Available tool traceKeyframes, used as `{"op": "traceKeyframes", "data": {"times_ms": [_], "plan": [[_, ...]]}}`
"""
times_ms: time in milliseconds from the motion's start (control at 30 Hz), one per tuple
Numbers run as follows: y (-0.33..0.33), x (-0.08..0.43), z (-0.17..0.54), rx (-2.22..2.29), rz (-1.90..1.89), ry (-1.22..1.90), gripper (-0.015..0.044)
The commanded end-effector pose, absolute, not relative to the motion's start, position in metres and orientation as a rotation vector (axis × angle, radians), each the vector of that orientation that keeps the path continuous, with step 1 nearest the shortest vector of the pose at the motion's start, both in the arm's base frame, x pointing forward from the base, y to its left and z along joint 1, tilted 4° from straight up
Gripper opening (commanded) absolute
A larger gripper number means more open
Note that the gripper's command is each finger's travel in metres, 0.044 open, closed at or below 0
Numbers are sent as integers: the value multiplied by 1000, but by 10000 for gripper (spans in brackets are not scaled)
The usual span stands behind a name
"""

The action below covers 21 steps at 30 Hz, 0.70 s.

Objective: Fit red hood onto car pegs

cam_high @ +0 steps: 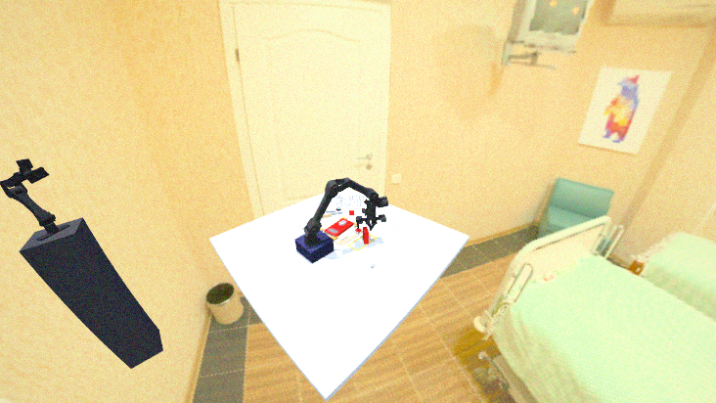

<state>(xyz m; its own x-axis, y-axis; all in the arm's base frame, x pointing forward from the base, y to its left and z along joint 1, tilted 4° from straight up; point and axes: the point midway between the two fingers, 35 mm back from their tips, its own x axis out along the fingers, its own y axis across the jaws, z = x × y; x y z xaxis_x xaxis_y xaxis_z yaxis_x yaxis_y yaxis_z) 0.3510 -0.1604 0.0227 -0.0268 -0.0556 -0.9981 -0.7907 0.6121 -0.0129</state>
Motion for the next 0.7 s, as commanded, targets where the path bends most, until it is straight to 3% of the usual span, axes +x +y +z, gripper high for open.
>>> {"op": "traceKeyframes", "data": {"times_ms": [0,667], "plan": [[-159,349,22,-747,681,1503,0],[-153,342,23,-747,682,1503,0]]}}
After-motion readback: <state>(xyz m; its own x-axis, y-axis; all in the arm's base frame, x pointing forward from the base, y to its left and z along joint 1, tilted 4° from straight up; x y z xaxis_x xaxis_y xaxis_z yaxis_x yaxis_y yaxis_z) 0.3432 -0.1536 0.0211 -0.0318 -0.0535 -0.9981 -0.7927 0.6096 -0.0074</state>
